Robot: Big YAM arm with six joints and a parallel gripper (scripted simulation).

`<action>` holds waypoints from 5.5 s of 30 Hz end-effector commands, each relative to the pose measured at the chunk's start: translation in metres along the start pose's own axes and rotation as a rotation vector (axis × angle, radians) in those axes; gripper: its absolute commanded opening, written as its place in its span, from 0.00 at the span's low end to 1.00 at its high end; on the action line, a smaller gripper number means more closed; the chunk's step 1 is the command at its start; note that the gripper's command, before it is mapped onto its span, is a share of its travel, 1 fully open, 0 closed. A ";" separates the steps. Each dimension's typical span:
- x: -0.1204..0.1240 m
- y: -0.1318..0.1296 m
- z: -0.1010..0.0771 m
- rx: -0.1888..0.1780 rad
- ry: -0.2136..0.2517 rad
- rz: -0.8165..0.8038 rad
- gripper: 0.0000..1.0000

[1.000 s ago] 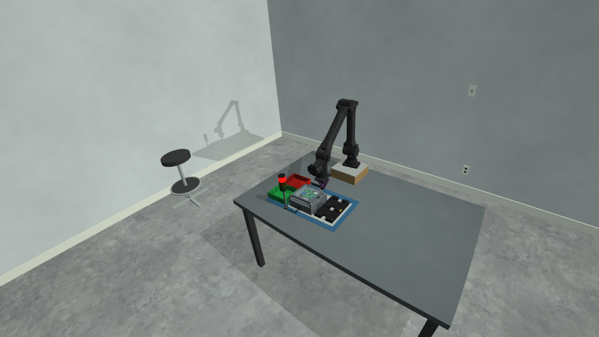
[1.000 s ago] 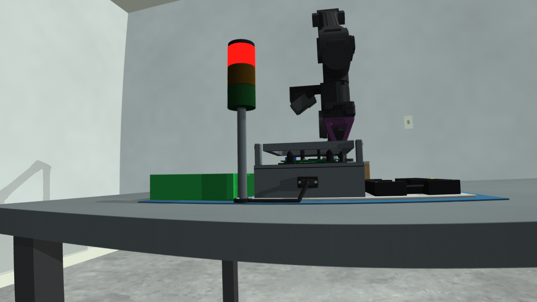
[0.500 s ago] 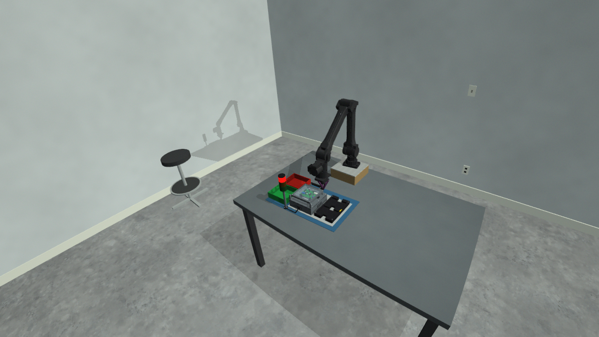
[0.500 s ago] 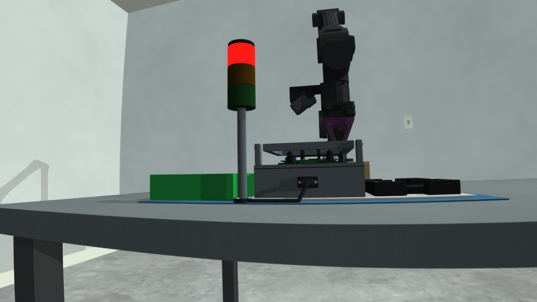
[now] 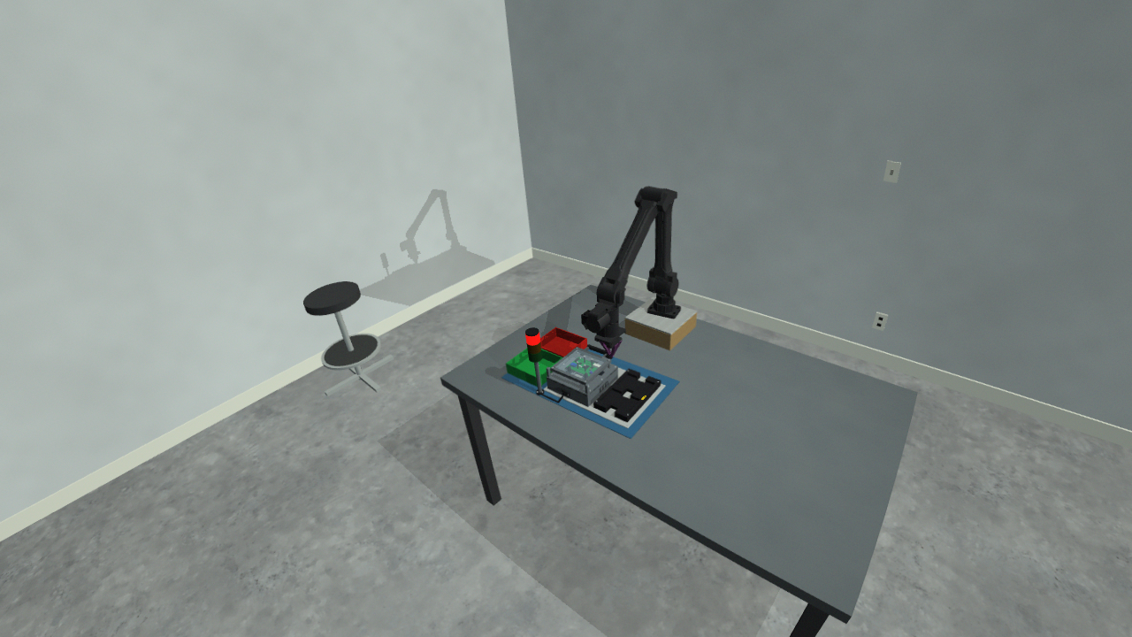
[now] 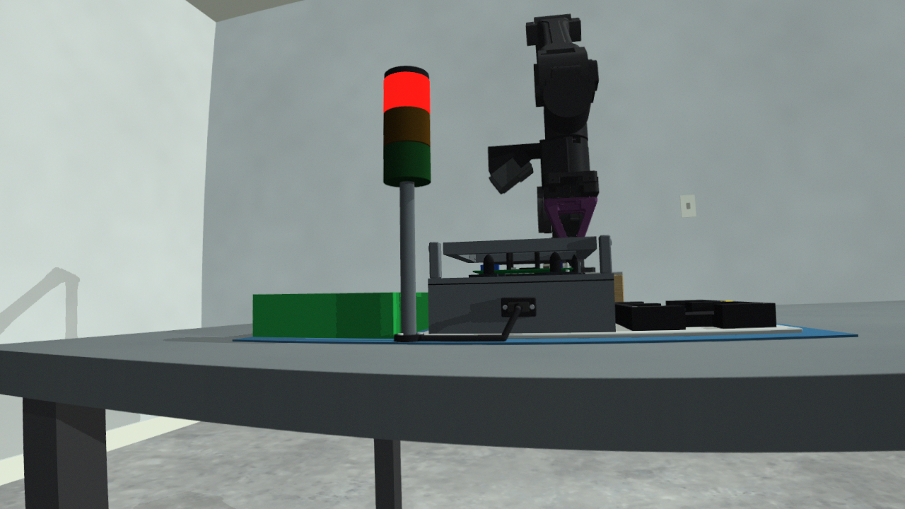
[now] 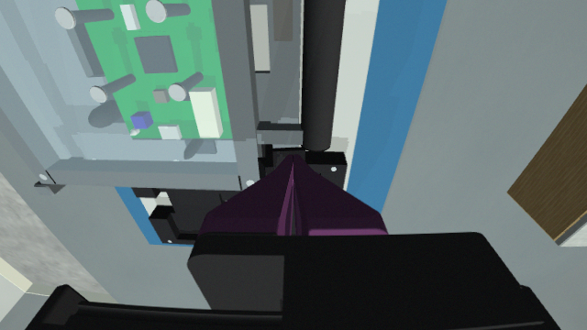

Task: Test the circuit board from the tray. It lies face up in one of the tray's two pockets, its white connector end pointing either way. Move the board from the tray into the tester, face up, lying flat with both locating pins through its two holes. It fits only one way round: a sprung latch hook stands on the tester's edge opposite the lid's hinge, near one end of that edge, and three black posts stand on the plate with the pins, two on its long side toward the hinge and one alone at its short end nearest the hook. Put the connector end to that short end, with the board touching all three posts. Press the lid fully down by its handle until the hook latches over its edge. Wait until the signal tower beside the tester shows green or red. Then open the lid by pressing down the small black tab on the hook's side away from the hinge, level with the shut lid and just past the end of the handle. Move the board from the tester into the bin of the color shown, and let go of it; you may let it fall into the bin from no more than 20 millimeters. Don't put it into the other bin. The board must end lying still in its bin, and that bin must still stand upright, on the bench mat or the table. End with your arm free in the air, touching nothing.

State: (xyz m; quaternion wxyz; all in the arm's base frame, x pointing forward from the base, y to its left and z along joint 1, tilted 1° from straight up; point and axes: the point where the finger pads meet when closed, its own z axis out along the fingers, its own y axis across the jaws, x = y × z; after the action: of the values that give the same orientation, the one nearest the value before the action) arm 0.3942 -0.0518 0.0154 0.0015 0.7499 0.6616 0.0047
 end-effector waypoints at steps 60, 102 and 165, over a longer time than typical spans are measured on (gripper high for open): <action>0.006 0.001 0.023 0.015 -0.003 -0.005 0.00; 0.006 0.007 -0.065 0.012 -0.003 -0.009 0.00; 0.006 0.007 -0.065 0.012 -0.003 -0.009 0.26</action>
State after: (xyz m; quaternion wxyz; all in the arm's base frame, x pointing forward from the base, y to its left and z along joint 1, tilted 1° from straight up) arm 0.3945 -0.0518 0.0819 -0.0026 0.7499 0.6615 0.0011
